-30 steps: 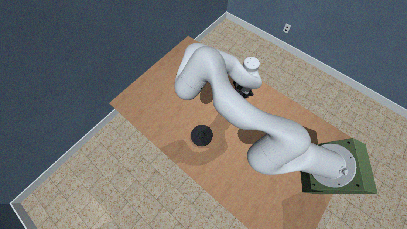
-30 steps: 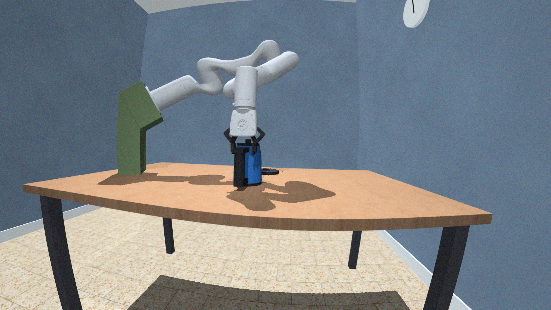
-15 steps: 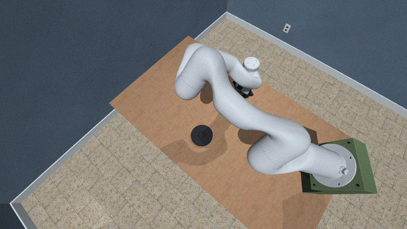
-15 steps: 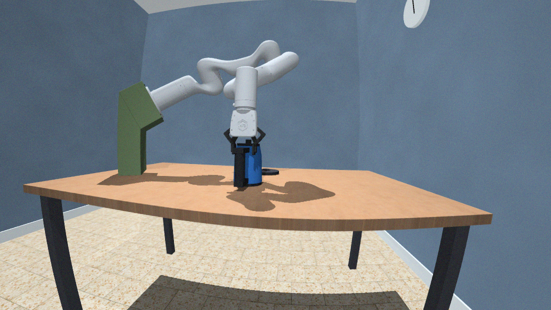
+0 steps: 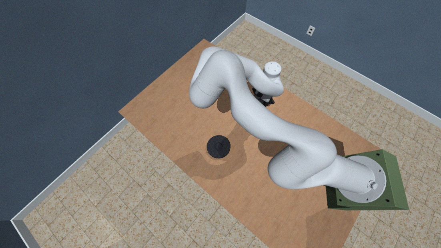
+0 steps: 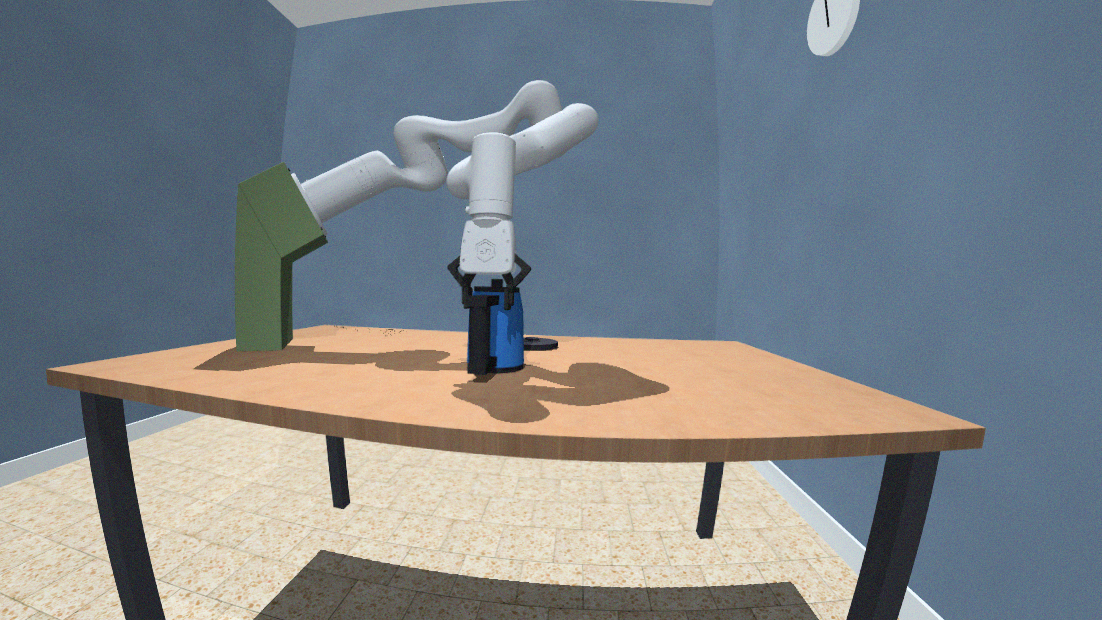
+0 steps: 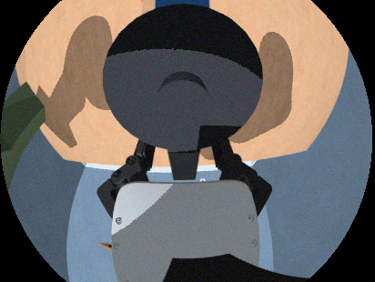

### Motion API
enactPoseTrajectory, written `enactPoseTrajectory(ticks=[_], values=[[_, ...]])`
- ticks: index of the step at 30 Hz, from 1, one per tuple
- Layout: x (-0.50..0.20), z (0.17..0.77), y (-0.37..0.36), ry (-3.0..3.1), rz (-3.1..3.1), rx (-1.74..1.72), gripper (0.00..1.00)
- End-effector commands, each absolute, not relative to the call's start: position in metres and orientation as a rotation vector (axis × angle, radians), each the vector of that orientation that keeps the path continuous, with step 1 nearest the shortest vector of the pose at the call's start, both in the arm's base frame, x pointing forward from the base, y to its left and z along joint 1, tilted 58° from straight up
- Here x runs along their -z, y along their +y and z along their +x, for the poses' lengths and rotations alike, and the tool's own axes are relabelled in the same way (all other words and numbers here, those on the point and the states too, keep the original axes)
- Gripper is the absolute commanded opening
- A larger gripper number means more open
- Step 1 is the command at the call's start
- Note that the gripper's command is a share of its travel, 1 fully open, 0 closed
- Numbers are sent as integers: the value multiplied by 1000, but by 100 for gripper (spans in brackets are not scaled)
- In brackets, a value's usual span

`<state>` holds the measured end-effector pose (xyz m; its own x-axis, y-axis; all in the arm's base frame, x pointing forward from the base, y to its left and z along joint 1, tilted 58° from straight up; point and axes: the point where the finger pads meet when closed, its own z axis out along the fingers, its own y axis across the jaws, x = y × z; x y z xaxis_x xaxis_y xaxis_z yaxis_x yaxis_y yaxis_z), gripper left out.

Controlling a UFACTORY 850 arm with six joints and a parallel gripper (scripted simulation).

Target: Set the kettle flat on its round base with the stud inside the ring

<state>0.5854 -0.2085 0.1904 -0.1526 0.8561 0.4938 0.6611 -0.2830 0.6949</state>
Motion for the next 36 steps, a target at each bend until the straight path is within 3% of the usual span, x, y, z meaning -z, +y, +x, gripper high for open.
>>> enactPoseTrajectory(ticks=[1, 2, 36], values=[[-191, 585, -209, 1741, 1898, -1410, 81], [-191, 585, -209, 1741, 1898, -1410, 0], [-191, 585, -209, 1741, 1898, -1410, 0]])
